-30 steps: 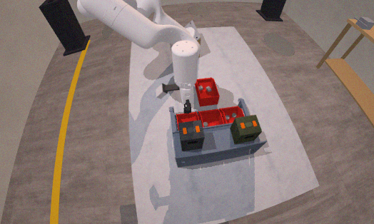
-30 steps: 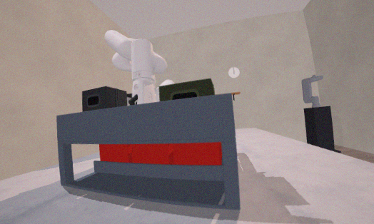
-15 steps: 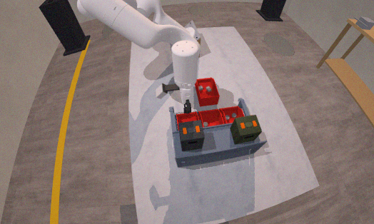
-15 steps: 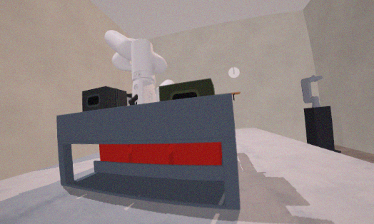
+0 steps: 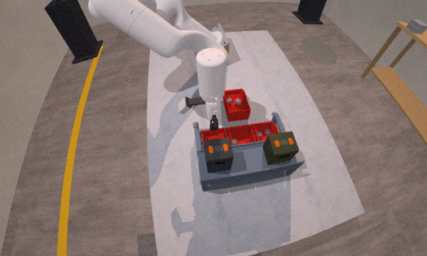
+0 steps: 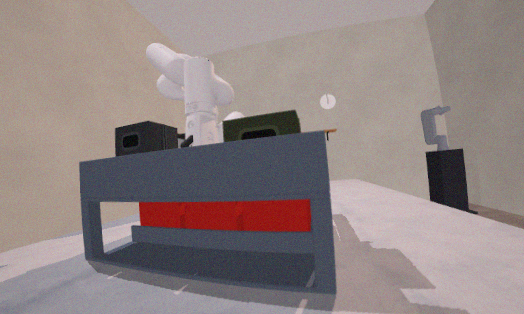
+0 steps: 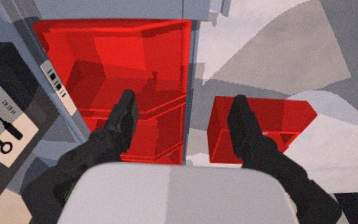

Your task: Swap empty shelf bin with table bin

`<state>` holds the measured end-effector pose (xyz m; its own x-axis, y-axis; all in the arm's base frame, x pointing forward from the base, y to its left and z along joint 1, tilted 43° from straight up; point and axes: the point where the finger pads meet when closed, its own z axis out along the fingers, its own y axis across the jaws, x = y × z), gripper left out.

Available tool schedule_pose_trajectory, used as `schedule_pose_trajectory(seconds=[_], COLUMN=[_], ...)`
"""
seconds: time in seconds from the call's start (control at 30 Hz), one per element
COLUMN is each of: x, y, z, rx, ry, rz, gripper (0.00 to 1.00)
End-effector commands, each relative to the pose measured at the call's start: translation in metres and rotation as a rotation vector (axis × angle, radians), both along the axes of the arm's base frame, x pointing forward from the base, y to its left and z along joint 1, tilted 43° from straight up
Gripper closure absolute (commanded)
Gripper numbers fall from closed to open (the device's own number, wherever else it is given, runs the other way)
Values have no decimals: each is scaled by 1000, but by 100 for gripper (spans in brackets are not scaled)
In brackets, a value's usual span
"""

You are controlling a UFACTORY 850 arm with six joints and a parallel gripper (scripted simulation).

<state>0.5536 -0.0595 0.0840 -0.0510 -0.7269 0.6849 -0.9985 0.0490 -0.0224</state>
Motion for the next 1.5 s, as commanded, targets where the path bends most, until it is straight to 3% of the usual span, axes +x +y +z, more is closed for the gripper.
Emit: schedule_pose_trajectory(seconds=[0.0,0.93,1.47], x=[1,0,0], y=[-1,-35,-41], z=[-1,-37,-44], rx=[0,0,0], ry=[-2,-2,-2], rz=[1,1,1], gripper=[5,5,5])
